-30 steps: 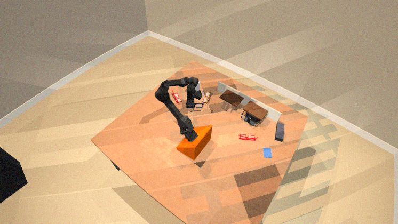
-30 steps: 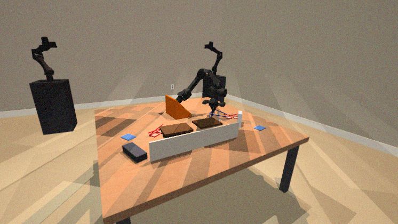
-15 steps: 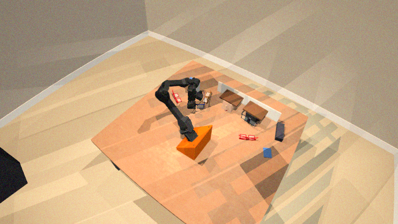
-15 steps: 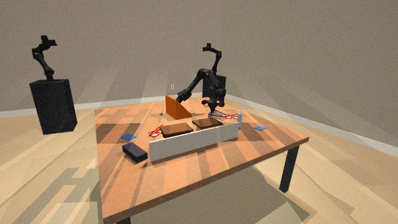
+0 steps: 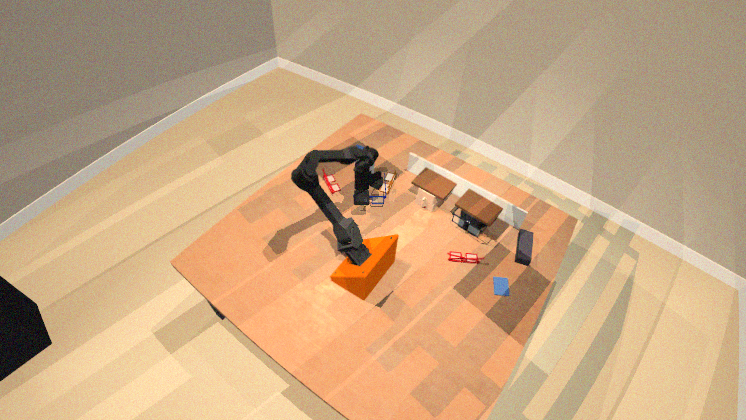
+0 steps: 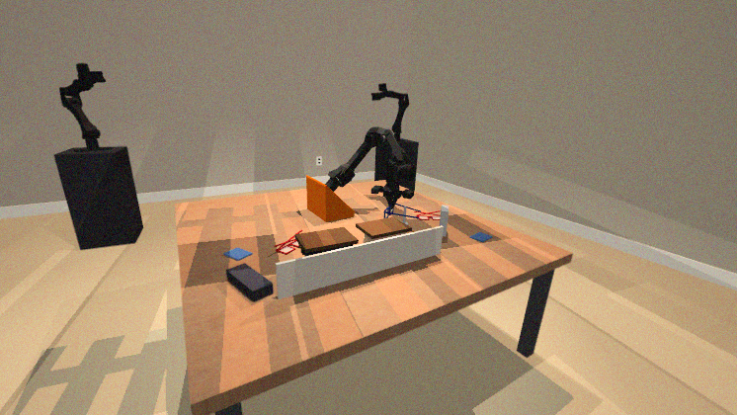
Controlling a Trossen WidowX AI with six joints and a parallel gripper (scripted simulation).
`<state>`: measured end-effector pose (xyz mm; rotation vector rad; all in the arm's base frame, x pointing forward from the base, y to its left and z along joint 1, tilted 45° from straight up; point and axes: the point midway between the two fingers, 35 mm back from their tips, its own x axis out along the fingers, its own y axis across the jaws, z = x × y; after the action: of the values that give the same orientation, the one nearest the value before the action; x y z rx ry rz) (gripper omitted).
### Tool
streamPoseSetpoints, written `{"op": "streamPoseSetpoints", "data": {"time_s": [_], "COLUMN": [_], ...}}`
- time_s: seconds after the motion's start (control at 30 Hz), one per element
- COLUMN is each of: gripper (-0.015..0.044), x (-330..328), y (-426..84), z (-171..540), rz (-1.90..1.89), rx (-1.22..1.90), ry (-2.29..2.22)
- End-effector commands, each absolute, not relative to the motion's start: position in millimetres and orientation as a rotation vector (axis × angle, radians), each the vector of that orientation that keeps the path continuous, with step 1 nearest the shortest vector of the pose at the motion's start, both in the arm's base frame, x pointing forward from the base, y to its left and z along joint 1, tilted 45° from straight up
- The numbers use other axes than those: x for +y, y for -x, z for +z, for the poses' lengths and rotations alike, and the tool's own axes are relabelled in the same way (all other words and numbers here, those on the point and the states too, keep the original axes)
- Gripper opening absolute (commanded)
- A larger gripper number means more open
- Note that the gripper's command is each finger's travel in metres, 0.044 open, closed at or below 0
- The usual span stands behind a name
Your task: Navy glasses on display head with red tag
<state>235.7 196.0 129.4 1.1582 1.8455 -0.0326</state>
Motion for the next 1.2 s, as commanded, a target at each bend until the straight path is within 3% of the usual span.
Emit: {"op": "streamPoseSetpoints", "data": {"time_s": [0.0,1.17], "gripper": [0.0000,0.0000], "x": [192.4,181.7], "y": [-235.9,-244.4], "z": [124.4,112.2], "rz": [-0.037,-0.038], "rx": [1.849,1.849], "ry": [-1.157,-1.156]}}
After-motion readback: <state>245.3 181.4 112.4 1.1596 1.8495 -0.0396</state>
